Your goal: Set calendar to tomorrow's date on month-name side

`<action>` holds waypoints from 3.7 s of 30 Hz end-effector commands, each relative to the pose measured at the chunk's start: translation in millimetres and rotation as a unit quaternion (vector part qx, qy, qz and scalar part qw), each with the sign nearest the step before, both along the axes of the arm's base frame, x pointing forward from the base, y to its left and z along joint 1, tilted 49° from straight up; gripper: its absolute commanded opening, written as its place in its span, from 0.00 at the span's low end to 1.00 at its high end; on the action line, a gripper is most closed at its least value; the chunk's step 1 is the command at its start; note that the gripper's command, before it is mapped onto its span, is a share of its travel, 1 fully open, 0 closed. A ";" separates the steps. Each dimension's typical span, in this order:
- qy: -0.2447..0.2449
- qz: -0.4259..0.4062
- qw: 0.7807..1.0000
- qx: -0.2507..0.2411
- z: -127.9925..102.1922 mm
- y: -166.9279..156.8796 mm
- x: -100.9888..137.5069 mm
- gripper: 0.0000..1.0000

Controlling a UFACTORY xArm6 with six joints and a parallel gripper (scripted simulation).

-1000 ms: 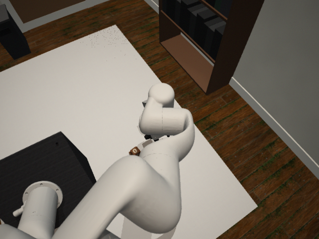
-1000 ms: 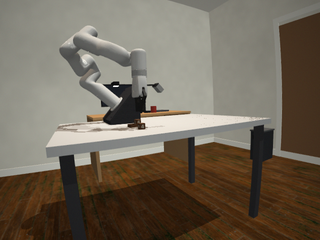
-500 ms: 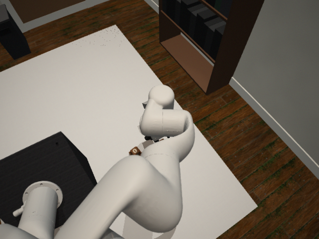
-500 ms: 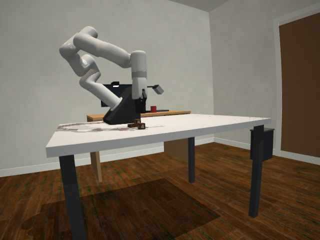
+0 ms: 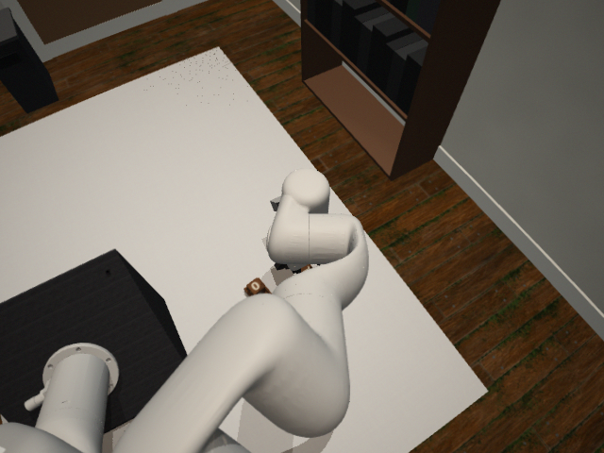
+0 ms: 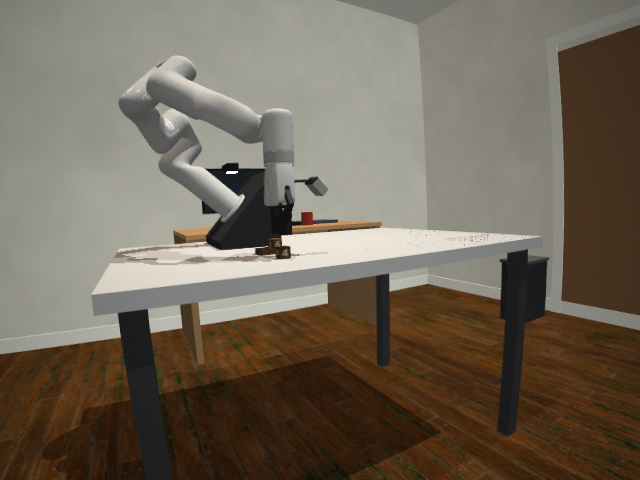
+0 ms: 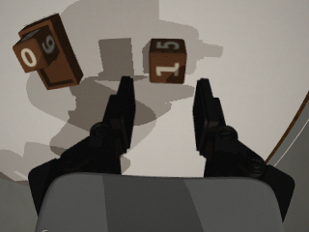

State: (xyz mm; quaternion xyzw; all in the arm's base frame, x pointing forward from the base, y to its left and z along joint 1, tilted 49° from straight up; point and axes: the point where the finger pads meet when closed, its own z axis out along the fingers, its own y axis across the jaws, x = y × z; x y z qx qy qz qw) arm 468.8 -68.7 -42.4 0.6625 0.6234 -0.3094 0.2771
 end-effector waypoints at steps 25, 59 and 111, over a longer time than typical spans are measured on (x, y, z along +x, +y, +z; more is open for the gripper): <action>-0.002 0.001 1.000 0.000 -14.7 -17.0 0.4 0.47; -0.002 0.001 1.000 0.000 -14.8 -17.1 0.4 0.47; -0.002 0.001 1.000 0.001 -14.9 -17.2 1.7 0.47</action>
